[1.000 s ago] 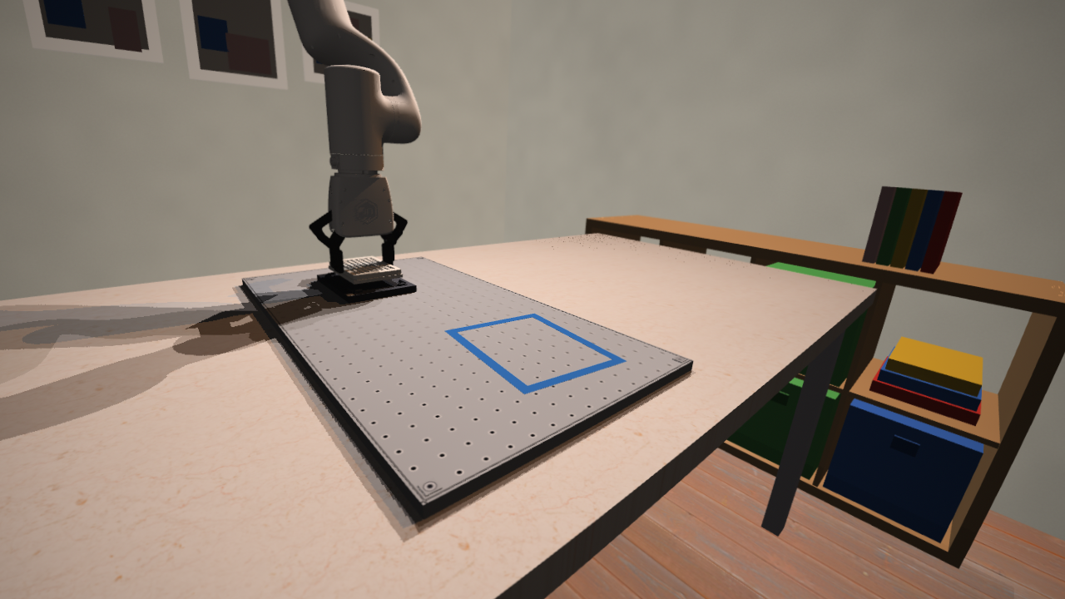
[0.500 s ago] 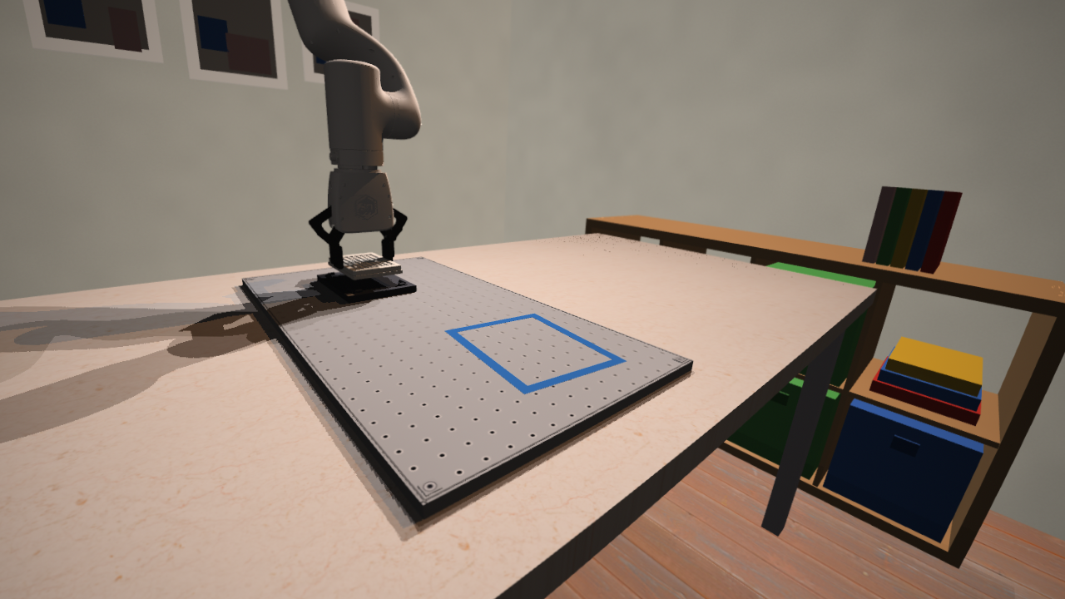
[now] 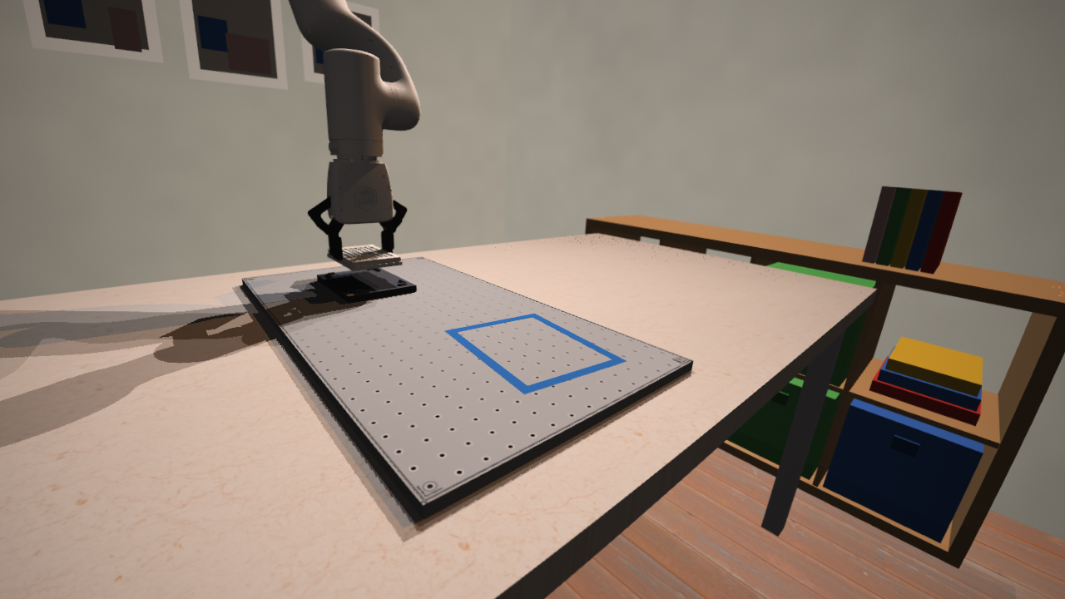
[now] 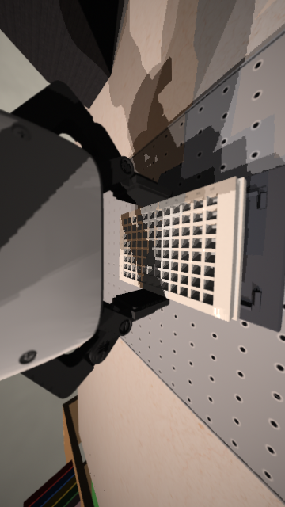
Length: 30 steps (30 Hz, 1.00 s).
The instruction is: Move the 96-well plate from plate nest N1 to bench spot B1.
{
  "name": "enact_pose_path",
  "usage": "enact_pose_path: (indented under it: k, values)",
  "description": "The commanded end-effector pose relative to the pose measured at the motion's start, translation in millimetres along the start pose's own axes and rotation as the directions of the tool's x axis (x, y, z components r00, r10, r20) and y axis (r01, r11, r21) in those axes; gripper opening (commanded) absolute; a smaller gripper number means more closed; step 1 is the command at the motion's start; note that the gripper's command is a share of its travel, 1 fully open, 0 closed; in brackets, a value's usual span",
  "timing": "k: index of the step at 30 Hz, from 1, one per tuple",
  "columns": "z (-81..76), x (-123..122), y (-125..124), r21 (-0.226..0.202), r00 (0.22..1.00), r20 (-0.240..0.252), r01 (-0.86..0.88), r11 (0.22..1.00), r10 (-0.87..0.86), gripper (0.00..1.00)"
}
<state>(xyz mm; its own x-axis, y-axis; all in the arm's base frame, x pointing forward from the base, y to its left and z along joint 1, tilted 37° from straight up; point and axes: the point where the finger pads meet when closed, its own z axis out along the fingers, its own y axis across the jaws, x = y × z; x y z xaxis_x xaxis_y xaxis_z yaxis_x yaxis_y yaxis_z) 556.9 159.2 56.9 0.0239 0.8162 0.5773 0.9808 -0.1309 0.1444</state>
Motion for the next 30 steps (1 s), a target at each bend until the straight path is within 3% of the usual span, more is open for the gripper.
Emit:
enact_pose_path:
  k: [1,30]
  values:
    - [-7.2,0.1,0.7,-0.001,1.000,0.000,0.000,1.000,0.000,0.00]
    - [-46.1,0.1,0.7,-0.001,1.000,0.000,0.000,1.000,0.000,0.00]
